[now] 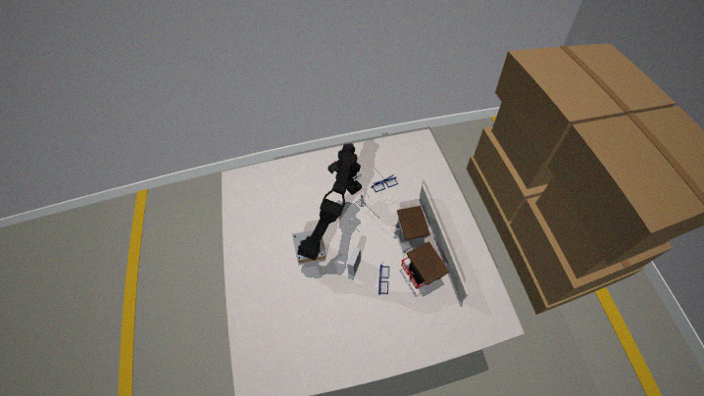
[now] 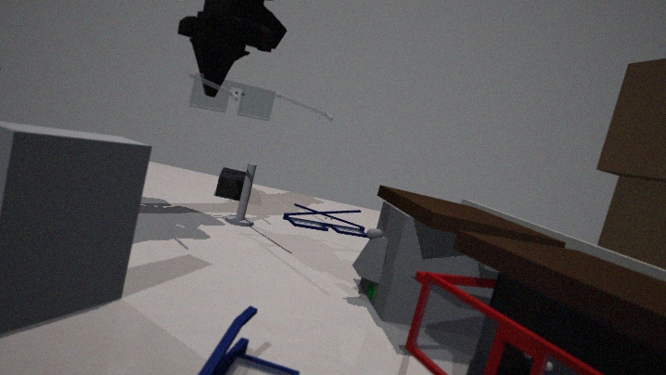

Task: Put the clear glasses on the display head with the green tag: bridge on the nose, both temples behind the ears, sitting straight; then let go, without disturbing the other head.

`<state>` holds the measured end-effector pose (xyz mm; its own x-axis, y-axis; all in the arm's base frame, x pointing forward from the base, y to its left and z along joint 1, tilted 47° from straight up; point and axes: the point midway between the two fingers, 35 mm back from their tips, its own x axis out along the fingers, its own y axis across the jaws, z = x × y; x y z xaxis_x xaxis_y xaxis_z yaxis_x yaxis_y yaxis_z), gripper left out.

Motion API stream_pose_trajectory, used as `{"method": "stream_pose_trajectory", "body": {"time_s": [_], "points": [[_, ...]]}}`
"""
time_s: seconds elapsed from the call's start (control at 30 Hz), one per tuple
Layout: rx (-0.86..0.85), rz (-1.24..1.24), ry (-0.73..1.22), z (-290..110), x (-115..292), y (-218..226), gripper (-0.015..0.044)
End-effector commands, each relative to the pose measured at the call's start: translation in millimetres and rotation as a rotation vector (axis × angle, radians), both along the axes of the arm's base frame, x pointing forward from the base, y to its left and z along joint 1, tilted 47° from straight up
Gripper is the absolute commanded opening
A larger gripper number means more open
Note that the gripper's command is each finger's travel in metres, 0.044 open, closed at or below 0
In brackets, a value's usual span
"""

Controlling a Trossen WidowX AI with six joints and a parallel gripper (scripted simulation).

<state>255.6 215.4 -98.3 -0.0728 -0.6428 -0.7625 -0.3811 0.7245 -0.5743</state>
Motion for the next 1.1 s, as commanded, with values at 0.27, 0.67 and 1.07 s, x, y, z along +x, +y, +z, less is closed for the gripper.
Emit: {"method": "stream_pose_trajectory", "body": {"time_s": [0.27,0.67,1.07], "points": [[0.086,0.184,0.09,62,19,-11,0.0],[0.155,0.368,0.158,120,29,-30,0.0],[0.201,0.559,0.21,173,31,-55,0.0]]}}
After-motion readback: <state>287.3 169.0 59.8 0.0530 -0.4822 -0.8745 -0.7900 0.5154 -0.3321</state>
